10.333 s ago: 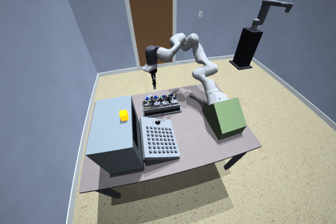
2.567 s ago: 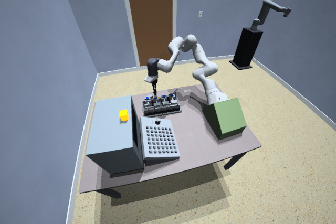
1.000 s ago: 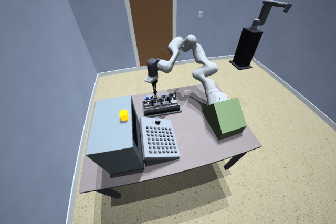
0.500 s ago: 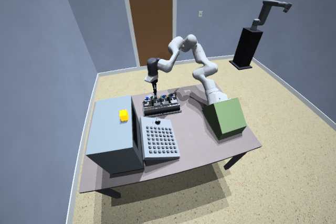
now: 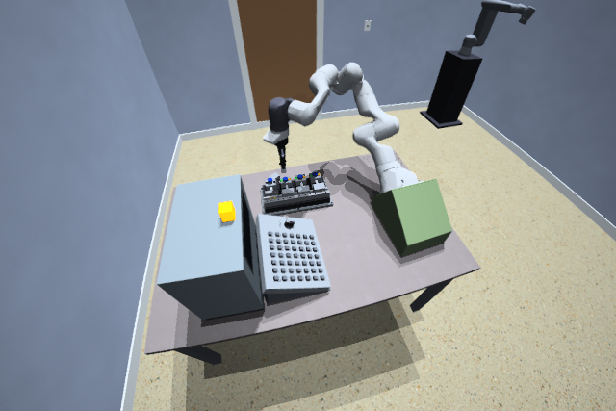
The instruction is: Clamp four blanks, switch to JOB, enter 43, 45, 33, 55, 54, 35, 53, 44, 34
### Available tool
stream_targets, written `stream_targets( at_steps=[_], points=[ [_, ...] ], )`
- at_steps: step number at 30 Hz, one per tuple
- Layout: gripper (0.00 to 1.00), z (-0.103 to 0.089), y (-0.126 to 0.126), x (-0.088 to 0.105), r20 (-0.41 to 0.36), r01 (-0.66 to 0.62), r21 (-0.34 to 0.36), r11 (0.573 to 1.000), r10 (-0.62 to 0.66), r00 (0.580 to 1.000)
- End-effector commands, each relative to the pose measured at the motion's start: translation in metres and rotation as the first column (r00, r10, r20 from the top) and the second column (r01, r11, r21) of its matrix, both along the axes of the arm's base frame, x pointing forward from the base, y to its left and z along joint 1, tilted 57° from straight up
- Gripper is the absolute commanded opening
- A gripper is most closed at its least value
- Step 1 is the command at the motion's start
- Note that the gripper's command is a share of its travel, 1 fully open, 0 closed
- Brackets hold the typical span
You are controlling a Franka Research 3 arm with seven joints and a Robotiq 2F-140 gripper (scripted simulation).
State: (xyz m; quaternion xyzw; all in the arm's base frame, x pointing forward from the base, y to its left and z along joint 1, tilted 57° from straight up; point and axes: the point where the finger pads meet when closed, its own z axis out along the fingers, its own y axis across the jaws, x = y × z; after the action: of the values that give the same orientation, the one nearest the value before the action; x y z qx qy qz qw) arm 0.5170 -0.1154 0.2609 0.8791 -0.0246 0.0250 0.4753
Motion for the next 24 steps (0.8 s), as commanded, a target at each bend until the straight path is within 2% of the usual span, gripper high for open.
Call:
stream_targets(
  at_steps=[1,10,24],
  points=[
    [0.00,0.011,0.014,-0.005,-0.012,0.007,-0.004,1.000,-0.007,1.000],
    [0.00,0.033,0.047,-0.005,-0.012,0.007,-0.004,1.000,-0.007,1.000],
    [0.00,0.042,0.062,-0.005,-0.012,0.007,-0.004,1.000,-0.007,1.000]
  ],
)
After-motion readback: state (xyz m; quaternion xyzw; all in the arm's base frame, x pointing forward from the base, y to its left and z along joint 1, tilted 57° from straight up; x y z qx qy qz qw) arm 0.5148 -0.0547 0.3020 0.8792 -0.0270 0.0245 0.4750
